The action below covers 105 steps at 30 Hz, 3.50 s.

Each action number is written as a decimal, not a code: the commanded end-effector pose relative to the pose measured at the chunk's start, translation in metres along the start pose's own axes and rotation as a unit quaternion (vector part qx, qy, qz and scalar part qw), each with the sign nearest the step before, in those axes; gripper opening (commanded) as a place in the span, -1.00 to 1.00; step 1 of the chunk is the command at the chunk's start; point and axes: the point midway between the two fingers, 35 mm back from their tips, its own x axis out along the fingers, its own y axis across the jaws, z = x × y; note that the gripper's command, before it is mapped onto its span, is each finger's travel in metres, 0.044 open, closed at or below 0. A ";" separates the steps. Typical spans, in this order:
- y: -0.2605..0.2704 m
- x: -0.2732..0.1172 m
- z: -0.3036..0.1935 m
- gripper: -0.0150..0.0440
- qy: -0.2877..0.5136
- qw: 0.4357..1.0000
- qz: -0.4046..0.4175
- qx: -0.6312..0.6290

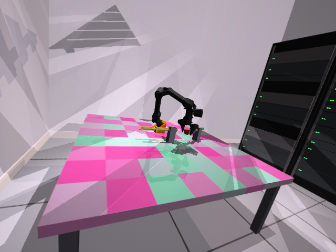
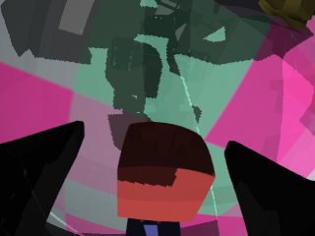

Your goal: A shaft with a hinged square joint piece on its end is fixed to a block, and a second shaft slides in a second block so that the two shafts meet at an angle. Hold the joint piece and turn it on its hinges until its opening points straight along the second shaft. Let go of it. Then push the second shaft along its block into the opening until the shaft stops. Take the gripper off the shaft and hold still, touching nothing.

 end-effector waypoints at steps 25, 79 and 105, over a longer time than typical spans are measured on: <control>-0.003 0.026 0.000 0.12 -0.004 1.000 -0.007 -0.003; -0.003 0.026 0.000 0.12 -0.004 1.000 -0.007 -0.003; -0.003 0.026 0.000 0.12 -0.004 1.000 -0.007 -0.003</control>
